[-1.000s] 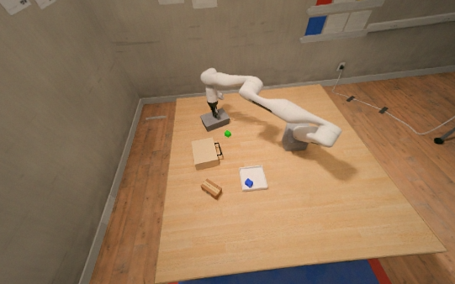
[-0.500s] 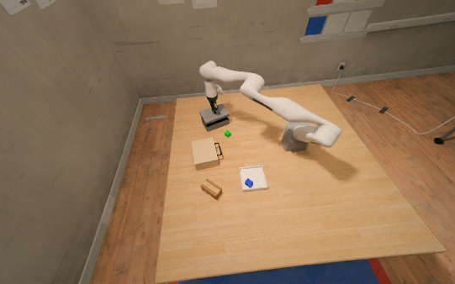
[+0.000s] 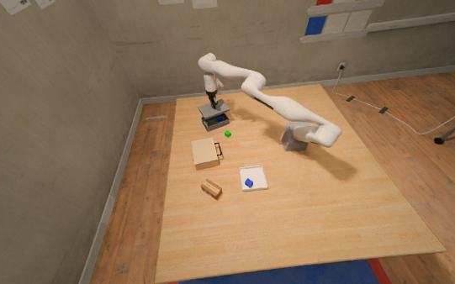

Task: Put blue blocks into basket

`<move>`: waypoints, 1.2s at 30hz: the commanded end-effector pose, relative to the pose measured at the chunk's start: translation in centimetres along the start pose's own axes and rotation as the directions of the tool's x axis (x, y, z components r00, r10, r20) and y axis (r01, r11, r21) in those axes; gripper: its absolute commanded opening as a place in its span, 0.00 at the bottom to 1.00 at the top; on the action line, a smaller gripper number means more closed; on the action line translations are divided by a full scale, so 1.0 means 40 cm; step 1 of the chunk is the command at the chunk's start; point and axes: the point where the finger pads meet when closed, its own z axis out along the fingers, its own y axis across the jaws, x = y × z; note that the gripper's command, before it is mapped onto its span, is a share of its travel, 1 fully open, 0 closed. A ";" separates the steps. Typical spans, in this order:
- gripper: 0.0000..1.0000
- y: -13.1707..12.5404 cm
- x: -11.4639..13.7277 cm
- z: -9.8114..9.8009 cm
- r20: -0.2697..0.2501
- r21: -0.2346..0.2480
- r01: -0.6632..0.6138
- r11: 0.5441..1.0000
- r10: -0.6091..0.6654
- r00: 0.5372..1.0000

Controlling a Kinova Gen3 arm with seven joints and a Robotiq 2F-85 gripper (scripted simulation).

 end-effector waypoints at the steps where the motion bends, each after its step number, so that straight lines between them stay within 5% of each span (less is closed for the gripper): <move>1: 0.10 -0.001 -0.001 -0.011 0.001 0.001 0.000 1.000 0.000 1.000; 36: 0.10 -0.008 0.030 -0.036 0.000 0.001 -0.086 0.996 0.086 0.996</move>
